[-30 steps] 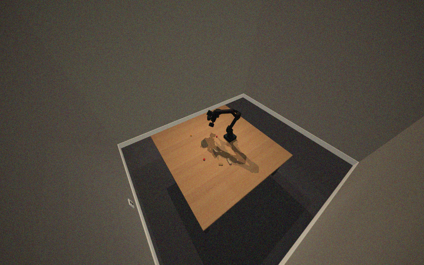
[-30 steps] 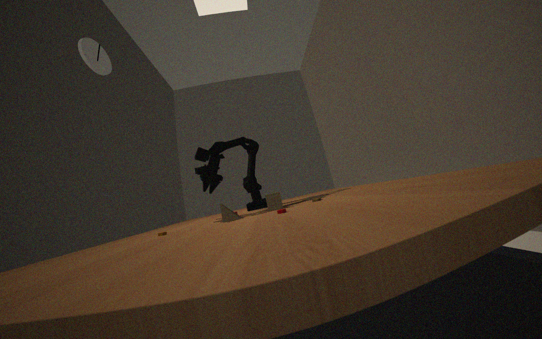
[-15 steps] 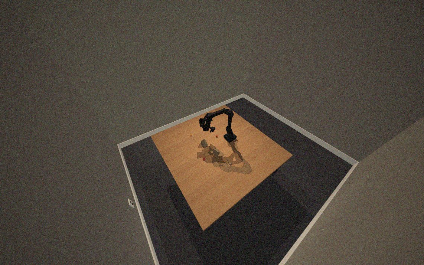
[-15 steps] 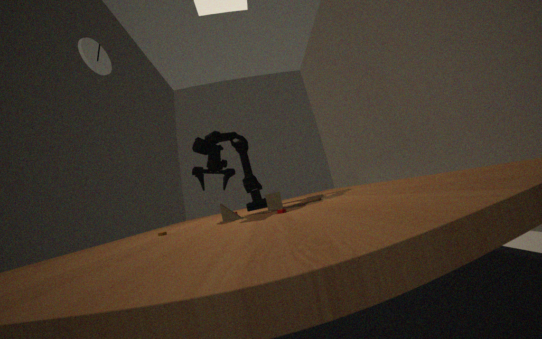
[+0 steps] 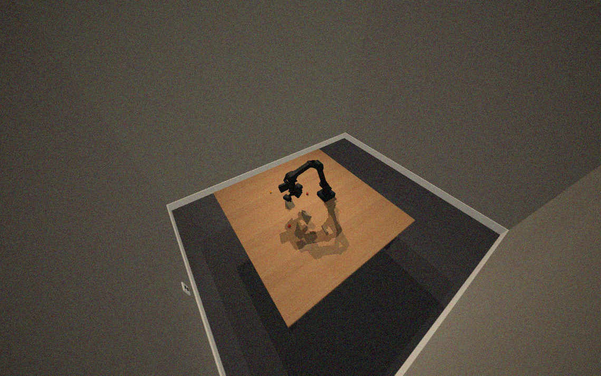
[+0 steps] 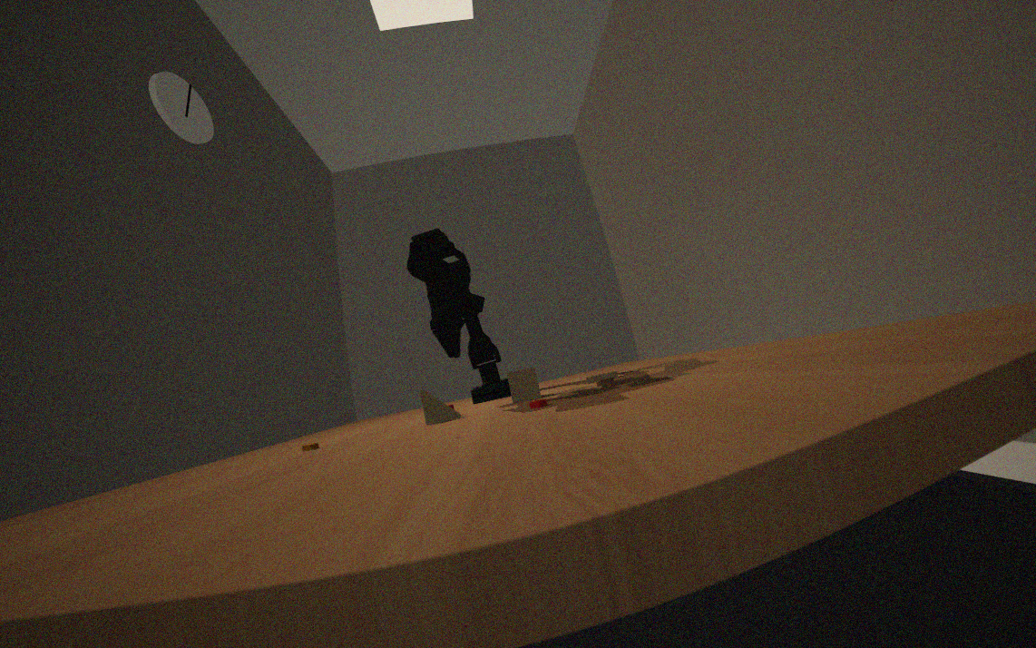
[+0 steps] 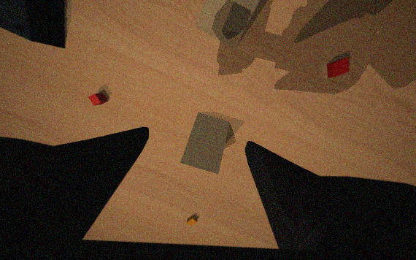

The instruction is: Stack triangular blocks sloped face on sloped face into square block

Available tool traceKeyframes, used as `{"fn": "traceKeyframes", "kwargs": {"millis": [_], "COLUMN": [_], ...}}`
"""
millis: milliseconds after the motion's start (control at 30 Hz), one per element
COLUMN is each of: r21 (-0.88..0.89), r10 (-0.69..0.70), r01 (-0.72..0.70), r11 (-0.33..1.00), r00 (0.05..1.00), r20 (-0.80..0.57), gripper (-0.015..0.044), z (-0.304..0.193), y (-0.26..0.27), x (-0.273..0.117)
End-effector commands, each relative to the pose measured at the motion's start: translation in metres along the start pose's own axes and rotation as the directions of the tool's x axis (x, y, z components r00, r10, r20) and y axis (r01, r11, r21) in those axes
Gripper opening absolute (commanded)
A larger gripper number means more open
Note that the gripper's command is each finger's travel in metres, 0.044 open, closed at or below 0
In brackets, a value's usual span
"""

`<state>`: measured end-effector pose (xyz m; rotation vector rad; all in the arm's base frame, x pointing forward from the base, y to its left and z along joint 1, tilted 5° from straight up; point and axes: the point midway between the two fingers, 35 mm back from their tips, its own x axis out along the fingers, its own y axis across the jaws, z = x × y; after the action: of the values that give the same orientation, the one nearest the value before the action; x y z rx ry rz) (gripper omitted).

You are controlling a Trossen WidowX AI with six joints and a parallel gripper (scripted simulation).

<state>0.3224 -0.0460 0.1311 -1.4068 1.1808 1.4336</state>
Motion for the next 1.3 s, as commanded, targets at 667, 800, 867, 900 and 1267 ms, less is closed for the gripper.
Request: {"fn": "traceKeyframes", "kwargs": {"millis": [667,800,867,900,1267], "r21": [-0.953,-0.953,-0.953,-0.953,-0.953], "r10": [0.218,0.222,0.225,0.226,0.238], "r01": [0.026,0.025,0.024,0.024,0.02], "r11": [0.302,0.302,0.302,0.302,0.303], "r00": [0.971,0.97,0.97,0.969,0.966], "r20": [0.095,0.096,0.096,0.096,0.096], "gripper": [0.044,0.044,0.044,0.044,0.044], "z": [0.123,0.123,0.124,0.124,0.125], "y": [-0.054,-0.053,-0.053,-0.053,-0.051], "x": [0.023,0.029,0.033,0.034,0.052]}}
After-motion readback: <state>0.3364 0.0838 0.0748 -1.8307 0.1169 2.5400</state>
